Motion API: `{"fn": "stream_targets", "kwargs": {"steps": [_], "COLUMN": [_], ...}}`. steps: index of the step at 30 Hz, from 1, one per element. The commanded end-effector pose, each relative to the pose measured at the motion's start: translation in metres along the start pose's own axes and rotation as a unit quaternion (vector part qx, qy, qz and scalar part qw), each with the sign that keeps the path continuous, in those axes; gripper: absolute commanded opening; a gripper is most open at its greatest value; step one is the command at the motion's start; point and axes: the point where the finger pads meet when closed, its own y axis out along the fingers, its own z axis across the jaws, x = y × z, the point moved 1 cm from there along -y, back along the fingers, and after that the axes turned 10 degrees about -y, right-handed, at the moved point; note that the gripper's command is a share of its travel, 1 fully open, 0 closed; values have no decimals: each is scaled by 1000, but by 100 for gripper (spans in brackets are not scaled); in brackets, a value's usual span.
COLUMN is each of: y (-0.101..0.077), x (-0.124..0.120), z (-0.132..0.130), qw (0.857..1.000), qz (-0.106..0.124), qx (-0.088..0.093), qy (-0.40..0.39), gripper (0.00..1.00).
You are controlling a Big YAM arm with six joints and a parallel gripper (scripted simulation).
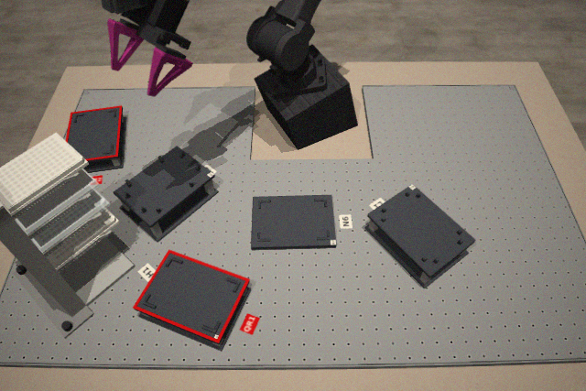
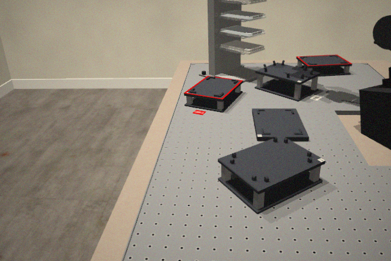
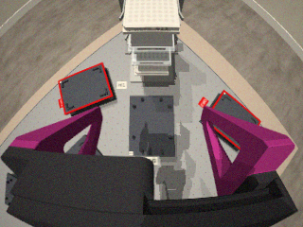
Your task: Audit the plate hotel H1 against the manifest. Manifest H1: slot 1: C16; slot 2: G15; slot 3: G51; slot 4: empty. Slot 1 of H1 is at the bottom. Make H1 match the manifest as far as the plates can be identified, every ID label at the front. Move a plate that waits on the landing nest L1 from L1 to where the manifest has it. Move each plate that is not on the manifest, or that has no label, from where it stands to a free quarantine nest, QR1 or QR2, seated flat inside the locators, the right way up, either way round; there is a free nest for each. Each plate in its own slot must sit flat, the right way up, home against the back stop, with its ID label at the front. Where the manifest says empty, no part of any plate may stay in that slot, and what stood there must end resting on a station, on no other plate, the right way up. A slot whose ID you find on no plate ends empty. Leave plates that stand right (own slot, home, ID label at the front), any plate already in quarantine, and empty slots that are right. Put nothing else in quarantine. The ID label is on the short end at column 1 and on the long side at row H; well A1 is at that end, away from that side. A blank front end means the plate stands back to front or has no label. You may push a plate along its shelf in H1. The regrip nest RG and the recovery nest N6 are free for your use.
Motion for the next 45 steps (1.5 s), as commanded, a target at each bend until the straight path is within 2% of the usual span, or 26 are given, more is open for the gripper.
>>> {"fn": "stream_targets", "kwargs": {"steps": [1,9,11,30,45], "y": [-12,-12,-3,26,41], "x": [23,23,21,19,51], "z": [-6,-6,-3,-1,-9], "qw": [1000,1000,1000,1000,999], "qz": [-26,-26,-24,-15,-39], "qx": [-7,-7,-3,0,-6], "qy": [1,1,4,4,3], "gripper": [100,100,100,100,100]}}
